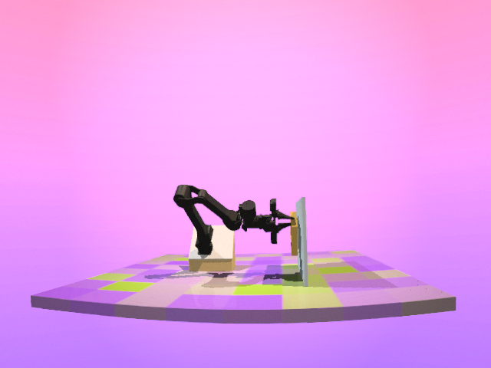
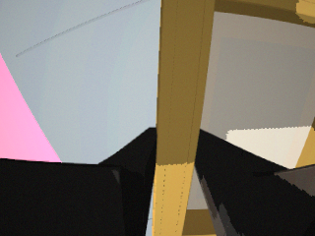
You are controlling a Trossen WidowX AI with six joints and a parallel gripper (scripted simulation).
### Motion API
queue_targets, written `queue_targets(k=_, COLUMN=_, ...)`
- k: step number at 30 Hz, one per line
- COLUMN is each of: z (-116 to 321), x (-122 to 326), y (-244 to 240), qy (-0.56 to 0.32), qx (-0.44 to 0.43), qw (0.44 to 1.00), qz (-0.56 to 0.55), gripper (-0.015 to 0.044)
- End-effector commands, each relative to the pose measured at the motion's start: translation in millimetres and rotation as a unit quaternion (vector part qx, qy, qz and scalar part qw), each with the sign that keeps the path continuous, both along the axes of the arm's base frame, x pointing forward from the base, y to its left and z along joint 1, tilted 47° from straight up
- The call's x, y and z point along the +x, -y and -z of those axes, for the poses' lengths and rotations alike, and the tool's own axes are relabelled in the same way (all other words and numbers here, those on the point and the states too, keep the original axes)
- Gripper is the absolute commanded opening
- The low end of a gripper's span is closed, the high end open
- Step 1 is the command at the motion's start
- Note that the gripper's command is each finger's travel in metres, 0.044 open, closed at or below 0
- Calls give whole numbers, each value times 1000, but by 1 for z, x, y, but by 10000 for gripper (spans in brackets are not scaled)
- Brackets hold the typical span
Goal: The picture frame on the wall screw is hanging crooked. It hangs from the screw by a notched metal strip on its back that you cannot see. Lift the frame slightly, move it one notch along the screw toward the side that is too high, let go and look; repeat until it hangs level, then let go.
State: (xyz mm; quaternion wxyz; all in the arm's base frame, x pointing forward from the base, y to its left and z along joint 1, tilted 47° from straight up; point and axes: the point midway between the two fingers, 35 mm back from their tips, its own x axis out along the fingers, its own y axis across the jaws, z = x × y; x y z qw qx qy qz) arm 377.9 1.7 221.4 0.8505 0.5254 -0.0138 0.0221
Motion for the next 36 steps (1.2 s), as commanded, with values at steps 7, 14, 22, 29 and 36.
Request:
queue_targets(k=7, z=-1, x=0, y=-2, qy=6, qx=-3, qw=1000, qz=-5, gripper=0)
queue_targets(k=14, z=1, x=0, y=-1, qy=6, qx=-3, qw=1000, qz=-5, gripper=0)
queue_targets(k=22, z=3, x=0, y=0, qy=5, qx=-2, qw=1000, qz=-5, gripper=0)
queue_targets(k=29, z=5, x=1, y=1, qy=1, qx=0, qw=1000, qz=0, gripper=0)
queue_targets(k=36, z=5, x=1, y=2, qy=1, qx=-3, qw=1000, qz=0, gripper=0)
